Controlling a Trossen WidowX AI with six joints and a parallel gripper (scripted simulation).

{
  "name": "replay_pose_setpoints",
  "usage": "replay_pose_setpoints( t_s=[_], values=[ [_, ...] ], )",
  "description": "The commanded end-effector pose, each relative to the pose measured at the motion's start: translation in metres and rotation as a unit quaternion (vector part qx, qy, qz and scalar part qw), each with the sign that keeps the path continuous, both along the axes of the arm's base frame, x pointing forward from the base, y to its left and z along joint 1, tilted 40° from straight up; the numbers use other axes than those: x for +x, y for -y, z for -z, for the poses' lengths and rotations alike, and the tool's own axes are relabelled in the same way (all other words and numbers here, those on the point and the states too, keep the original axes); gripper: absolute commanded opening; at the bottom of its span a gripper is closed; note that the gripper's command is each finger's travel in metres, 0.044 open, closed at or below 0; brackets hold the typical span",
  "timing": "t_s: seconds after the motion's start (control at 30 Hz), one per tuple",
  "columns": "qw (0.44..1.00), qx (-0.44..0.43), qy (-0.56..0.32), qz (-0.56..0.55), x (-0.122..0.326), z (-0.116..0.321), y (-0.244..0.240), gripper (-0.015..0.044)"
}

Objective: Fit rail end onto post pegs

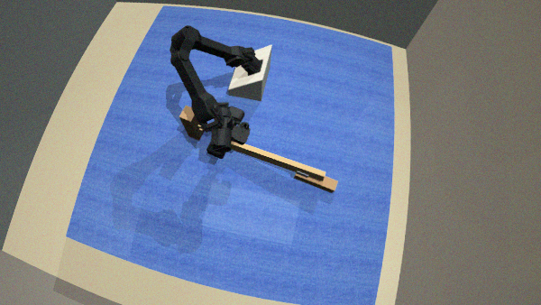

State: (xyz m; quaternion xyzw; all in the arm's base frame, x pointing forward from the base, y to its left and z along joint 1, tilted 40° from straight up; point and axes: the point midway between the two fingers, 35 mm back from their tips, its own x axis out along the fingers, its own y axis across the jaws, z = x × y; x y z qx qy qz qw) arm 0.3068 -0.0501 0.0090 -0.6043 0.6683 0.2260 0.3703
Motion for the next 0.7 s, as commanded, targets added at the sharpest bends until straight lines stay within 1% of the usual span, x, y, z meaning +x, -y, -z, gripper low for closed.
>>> replay_pose_setpoints(
  t_s=[0.0,0.67],
  values=[
    [1.000,-0.002,-0.002,-0.002,0.000,0.005,0.004,0.0440],
    [1.000,-0.003,-0.002,-0.003,-0.001,0.029,0.025,0.0440]
  ],
)
